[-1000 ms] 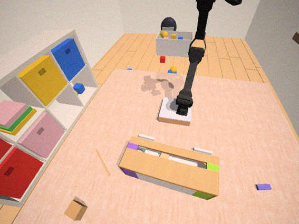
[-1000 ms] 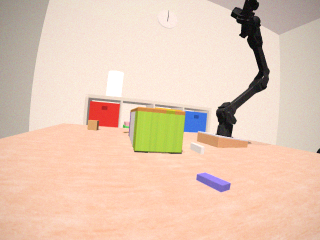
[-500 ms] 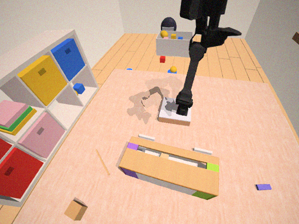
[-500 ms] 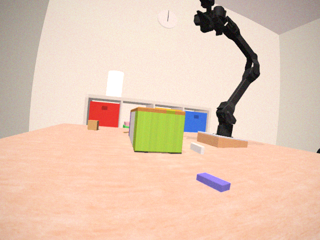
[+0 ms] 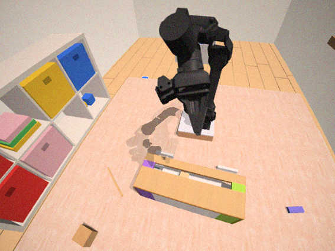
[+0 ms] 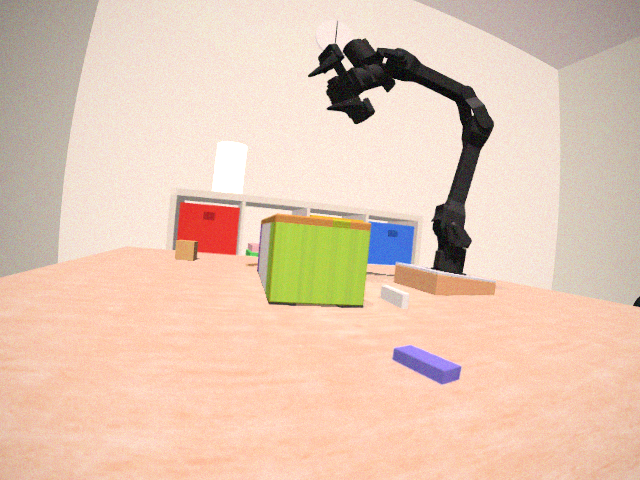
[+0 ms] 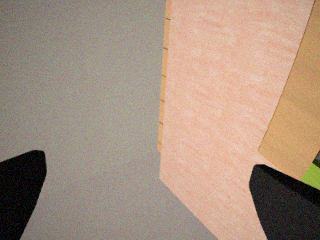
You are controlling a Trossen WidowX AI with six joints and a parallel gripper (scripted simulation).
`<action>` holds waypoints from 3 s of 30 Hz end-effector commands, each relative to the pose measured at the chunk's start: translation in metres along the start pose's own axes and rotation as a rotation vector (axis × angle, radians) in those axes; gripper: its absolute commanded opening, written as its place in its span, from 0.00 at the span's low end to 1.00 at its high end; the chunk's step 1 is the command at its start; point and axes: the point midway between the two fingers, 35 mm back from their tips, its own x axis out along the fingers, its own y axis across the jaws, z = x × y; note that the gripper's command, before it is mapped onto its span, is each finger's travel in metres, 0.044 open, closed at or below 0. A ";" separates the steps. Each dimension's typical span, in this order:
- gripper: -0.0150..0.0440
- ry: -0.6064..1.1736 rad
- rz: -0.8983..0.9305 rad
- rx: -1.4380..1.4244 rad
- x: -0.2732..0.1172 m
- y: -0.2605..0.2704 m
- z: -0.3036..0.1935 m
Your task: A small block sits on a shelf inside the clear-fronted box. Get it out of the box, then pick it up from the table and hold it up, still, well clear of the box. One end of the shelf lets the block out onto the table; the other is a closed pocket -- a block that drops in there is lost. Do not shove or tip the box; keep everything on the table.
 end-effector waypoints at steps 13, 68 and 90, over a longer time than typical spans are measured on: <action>0.93 0.022 -0.918 0.288 0.071 -0.212 0.094; 0.93 0.025 -0.929 0.291 0.108 -0.273 0.107; 0.93 0.028 -0.921 0.298 0.118 -0.274 0.078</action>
